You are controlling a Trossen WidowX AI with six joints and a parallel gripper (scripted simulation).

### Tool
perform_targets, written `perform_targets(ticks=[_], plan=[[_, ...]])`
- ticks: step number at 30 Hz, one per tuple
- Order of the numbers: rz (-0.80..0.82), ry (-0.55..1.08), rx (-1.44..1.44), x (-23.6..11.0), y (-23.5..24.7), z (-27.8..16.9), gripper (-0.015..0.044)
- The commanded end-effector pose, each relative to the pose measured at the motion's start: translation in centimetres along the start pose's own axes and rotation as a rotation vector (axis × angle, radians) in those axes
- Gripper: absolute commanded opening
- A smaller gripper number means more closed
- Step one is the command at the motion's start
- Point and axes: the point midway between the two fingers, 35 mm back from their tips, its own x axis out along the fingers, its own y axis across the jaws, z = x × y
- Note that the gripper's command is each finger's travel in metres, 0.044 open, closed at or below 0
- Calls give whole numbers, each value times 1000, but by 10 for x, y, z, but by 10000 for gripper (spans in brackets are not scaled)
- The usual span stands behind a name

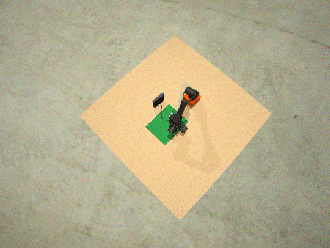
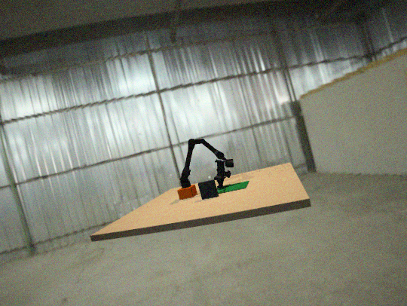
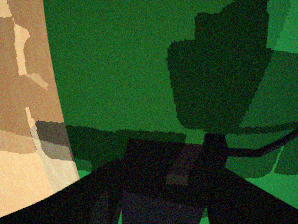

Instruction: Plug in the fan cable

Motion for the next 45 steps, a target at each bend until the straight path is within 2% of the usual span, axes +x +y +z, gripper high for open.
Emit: perform_targets(ticks=[1, 7, 28, 33, 45], plan=[[0, -2, 0, 0, 0, 0, 52], [0, -2, 0, -1, 0, 0, 0], [1, 3, 6, -63, 0, -16, 0], [1, 2, 11, -68, 0, -18, 0], [29, -111, 379, -72, -24, 2, 0]])
